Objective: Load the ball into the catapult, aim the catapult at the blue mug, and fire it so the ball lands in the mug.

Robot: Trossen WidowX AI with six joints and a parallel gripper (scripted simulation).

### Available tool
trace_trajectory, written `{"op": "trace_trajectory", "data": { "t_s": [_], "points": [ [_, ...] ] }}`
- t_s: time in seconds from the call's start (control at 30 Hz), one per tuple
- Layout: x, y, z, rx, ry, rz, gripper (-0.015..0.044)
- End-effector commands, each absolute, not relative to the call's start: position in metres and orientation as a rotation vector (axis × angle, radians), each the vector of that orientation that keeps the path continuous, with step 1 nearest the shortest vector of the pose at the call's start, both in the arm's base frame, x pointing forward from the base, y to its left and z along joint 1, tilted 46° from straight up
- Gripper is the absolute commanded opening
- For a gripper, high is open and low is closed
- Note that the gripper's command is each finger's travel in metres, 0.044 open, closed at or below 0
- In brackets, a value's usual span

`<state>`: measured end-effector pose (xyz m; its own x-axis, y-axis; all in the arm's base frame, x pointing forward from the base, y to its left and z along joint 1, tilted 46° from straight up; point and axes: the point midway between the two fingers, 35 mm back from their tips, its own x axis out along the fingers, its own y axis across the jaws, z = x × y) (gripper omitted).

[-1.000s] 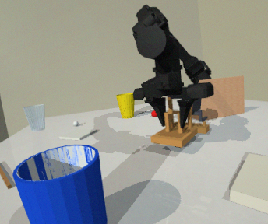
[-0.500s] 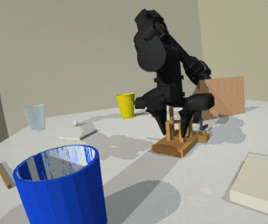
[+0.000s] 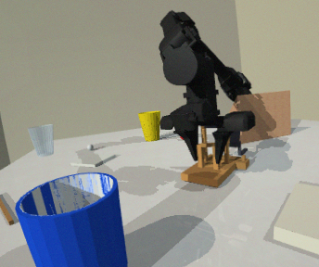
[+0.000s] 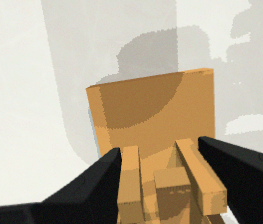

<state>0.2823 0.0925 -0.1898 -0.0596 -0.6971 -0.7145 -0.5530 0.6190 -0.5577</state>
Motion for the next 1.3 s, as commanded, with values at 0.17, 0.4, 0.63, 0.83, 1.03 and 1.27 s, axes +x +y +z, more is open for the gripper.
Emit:
{"op": "trace_trajectory", "data": {
  "t_s": [0.17,0.4,0.63,0.83,1.03,1.27],
  "points": [
    [0.286,0.111,-0.174,-1.026,1.727,-0.159,0.0420],
    [0.288,0.165,-0.118,-1.026,1.727,-0.155,0.0440],
    [0.285,0.160,-0.121,-1.036,1.730,-0.152,0.0440],
    [0.283,0.129,-0.153,-1.037,1.729,-0.154,0.0440],
    [0.283,0.127,-0.155,-1.037,1.729,-0.154,0.0440],
    [0.283,0.120,-0.162,-1.037,1.729,-0.154,0.0440]
  ]
}}
